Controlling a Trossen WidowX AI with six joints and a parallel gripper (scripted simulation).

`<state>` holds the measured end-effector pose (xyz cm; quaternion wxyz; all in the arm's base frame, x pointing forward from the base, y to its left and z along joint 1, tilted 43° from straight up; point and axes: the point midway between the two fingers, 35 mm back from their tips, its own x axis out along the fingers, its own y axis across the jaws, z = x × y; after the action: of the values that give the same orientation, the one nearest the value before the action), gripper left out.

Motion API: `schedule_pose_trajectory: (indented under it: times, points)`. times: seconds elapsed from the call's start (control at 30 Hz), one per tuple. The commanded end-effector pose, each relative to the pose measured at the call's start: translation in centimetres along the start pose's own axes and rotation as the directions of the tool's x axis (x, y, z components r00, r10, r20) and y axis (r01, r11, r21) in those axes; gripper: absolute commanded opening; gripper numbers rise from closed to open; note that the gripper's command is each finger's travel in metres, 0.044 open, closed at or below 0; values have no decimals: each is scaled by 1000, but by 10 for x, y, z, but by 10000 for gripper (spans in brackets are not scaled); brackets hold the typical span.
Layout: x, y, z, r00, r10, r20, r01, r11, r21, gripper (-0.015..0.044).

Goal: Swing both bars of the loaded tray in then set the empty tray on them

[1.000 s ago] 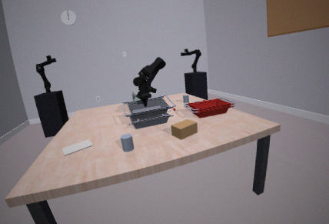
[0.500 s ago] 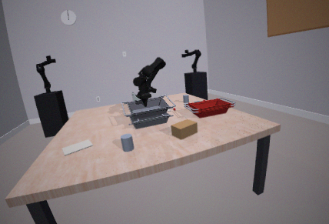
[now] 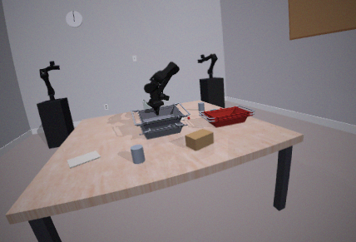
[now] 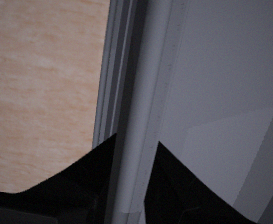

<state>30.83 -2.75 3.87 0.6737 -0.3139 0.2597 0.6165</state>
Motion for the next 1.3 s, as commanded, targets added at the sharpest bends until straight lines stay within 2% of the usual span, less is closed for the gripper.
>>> schedule_pose_trajectory:
  times: [0.0,1.27]
  points:
    - [7,6,1,1000,20,-1,-20,1000,6,0]
    - [12,9,2,1000,29,-1,-29,1000,8,0]
